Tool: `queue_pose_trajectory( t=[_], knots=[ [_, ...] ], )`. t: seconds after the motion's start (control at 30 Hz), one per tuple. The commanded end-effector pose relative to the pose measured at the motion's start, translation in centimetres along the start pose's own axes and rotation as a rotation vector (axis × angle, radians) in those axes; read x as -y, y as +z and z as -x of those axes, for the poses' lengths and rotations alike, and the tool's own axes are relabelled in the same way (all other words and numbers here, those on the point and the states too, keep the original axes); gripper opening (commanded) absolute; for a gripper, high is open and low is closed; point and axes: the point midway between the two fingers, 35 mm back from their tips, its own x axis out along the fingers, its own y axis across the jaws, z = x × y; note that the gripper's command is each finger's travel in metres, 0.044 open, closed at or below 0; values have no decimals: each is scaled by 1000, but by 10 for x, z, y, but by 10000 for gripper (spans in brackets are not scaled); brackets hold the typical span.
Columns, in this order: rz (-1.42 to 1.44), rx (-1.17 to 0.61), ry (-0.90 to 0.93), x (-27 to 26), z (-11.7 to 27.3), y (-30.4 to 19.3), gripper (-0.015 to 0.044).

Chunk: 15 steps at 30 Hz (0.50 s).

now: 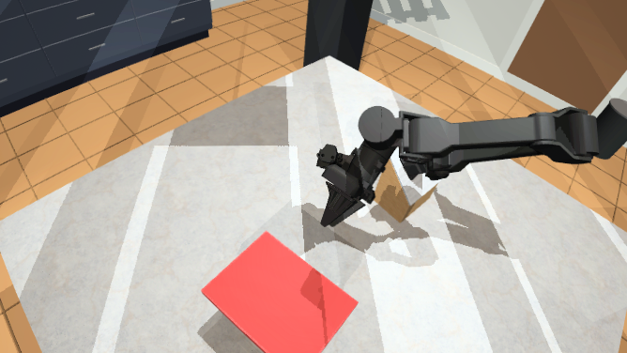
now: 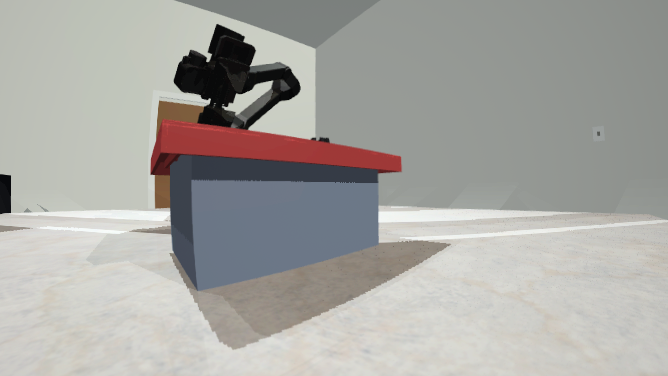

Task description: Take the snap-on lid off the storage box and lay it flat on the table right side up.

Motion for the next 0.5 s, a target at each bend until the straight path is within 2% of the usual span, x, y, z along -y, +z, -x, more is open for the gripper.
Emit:
queue_pose_trajectory(
  t=[0.0,0.13,0.3,0.47],
  knots=[
    [3,2,1,0,0,0,235],
    [-13,-11,-5,6,-6,-1,235],
    [-14,-12,-4,42,-35,-2,235],
    [-15,-14,-2,47,-38,-4,235]
  ],
)
